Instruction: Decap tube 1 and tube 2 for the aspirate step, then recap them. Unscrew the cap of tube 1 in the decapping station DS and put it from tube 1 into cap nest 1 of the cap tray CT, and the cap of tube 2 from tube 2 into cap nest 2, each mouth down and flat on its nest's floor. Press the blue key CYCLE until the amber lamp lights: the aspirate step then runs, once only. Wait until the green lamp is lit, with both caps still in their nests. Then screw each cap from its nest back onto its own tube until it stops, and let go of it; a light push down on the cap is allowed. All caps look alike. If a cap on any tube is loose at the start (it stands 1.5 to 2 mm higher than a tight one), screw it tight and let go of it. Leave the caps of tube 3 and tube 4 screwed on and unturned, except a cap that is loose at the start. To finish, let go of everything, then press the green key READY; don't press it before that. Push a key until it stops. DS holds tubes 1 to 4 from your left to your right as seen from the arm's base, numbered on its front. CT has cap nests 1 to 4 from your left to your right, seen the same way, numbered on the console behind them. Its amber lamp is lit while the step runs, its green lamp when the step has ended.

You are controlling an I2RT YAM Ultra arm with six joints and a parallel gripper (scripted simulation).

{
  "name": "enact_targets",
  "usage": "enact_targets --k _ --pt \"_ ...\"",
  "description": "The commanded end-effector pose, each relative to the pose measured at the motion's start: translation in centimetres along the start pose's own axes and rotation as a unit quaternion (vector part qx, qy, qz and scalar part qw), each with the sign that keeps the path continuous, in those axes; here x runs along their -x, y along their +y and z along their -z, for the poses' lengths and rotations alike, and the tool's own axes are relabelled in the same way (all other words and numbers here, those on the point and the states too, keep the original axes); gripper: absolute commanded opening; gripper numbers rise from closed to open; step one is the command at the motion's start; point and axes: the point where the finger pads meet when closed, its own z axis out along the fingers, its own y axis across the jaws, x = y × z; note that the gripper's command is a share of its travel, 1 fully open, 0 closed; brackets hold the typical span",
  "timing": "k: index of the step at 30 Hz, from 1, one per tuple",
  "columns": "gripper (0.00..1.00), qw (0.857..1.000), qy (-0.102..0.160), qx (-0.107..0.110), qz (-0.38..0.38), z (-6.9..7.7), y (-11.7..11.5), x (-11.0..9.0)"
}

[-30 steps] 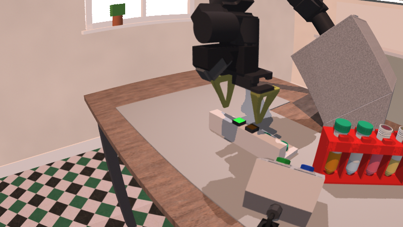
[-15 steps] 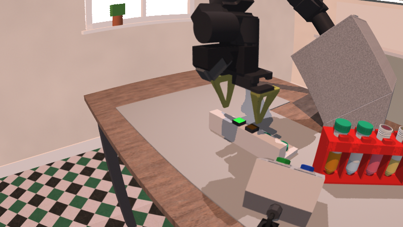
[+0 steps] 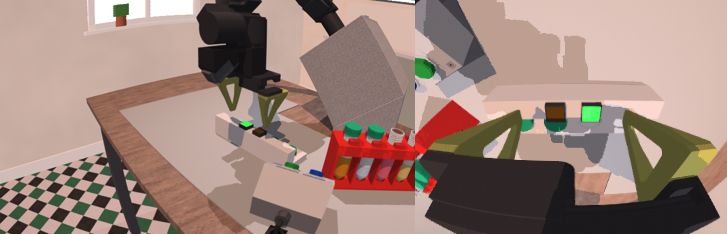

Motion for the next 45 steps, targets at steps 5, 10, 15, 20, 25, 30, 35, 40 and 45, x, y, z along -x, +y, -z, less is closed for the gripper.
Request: enact_targets --k 5,10,15,20,25,30,35,40,45 --pt "1.00 1.000 -0.008 0.000 0.002 0.5 0.2 0.4" --pt "0.47 1.000 -0.007 0.001 0.002 1.0 0.8 0.0" --pt "0.47 1.000 -0.007 0.001 0.002 3.5 3.4 -2.0" --pt "0.47 1.000 -0.007 0.001 0.002 6.1 6.0 -4.0" --pt "0.47 1.000 -0.007 0.002 0.002 8.1 8.1 -5.5" --pt "0.47 1.000 -0.007 0.002 0.002 8.1 8.1 -5.5" --pt "0.47 1.000 -0.007 0.002 0.002 8.1 8.1 -5.5" --pt "0.47 1.000 -0.007 0.002 0.002 8.0 8.0 -5.5" --pt "0.47 1.000 -0.007 0.002 0.002 8.0 8.0 -5.5"
